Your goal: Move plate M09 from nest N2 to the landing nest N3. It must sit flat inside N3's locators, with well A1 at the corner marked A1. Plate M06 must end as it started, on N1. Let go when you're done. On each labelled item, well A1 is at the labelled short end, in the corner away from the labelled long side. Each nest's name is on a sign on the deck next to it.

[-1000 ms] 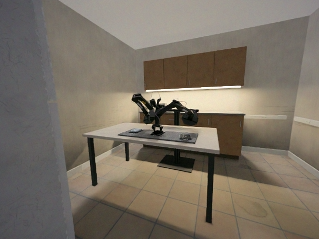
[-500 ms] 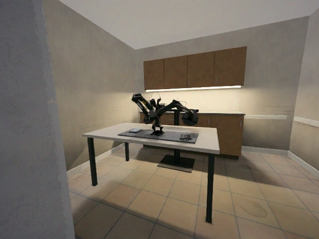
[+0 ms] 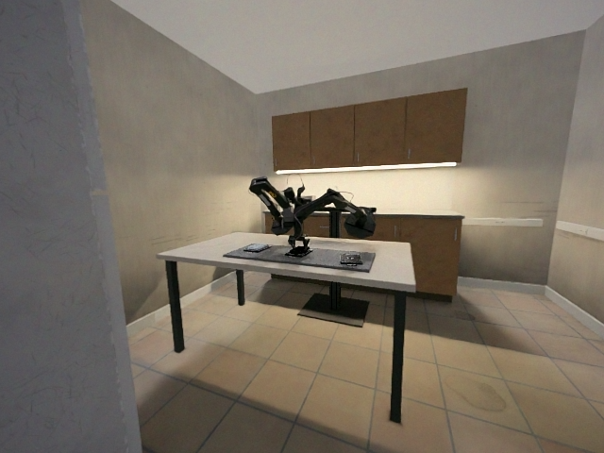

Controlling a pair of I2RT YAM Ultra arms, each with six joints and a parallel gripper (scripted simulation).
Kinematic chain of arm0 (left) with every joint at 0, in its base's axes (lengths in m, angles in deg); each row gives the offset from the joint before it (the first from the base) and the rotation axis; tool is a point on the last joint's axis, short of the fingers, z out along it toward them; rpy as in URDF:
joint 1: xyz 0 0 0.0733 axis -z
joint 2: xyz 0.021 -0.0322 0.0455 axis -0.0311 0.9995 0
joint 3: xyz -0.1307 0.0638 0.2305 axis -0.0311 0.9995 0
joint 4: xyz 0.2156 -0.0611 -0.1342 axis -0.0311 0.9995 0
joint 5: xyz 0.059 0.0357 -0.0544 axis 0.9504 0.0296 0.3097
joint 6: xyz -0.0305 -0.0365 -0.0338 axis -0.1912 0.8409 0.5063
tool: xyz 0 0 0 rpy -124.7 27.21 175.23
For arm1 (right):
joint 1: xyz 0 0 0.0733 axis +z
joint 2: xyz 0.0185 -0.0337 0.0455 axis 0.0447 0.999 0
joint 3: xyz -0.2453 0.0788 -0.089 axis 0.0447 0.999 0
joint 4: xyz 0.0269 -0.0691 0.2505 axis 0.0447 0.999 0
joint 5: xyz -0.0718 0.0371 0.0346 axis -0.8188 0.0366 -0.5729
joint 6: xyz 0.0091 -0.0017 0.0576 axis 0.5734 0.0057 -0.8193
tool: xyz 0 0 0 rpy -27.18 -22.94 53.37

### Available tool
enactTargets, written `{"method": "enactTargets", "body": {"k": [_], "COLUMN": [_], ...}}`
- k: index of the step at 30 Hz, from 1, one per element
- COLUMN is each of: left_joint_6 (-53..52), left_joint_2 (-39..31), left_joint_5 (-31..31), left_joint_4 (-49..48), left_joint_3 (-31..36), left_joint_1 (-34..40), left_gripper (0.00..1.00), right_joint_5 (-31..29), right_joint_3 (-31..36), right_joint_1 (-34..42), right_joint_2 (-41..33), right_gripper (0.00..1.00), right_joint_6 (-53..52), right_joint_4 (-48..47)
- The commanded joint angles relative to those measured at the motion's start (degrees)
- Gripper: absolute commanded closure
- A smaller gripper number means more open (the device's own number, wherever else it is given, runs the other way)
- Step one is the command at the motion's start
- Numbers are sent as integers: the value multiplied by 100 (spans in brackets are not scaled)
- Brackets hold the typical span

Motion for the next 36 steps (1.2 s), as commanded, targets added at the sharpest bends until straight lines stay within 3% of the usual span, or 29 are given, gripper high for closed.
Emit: {"method": "enactTargets", "body": {"k": [1,36], "left_joint_6": [28,106], "left_joint_2": [-30,-189], "left_joint_5": [47,42], "left_joint_4": [47,-138], "left_joint_3": [-134,129], "left_joint_1": [163,306], "left_gripper": [20,20], "right_joint_5": [15,15], "right_joint_3": [48,48], "right_joint_1": [54,54], "right_joint_2": [104,104], "right_gripper": [0,0], "right_joint_6": [31,31], "right_joint_4": [-59,-59]}}
